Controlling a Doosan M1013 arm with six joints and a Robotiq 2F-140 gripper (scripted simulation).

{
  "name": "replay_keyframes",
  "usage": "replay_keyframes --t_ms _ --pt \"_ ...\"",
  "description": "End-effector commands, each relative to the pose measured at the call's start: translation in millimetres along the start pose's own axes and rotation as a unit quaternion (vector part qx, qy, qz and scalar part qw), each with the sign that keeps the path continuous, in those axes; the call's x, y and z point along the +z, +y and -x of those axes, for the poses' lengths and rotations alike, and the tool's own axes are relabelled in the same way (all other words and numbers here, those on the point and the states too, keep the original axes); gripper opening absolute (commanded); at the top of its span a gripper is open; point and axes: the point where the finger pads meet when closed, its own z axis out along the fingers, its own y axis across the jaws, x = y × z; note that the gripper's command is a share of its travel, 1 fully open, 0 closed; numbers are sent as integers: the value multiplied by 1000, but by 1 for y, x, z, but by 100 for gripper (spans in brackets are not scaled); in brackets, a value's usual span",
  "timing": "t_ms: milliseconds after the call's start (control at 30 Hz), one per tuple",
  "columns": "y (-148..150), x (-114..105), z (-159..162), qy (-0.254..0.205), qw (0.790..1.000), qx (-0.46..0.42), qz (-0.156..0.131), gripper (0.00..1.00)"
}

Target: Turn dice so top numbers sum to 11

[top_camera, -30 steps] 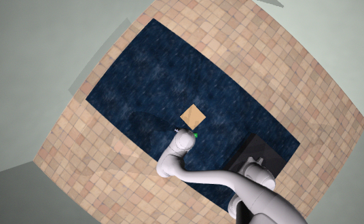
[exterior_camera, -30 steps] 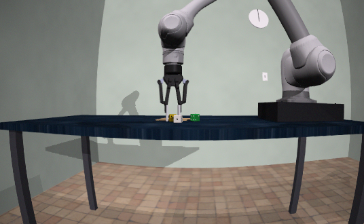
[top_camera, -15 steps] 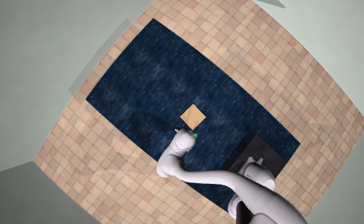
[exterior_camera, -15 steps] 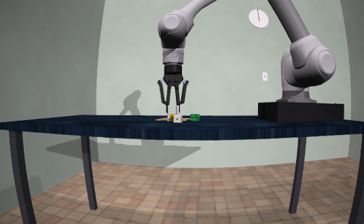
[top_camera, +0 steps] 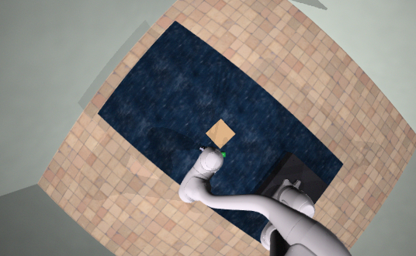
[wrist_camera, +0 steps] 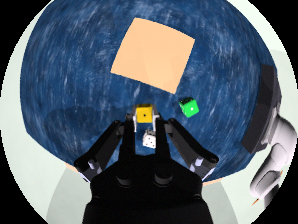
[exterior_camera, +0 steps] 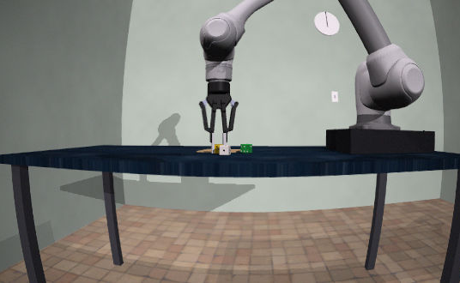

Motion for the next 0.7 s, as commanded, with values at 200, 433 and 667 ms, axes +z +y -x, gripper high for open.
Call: replay_keyframes --t_ms 200,433,667 --pt "0 0 0 0 1000 0 0 16" --pt "0 0 0 0 1000 0 0 16" --pt "0 -6 0 0 1000 0 0 16"
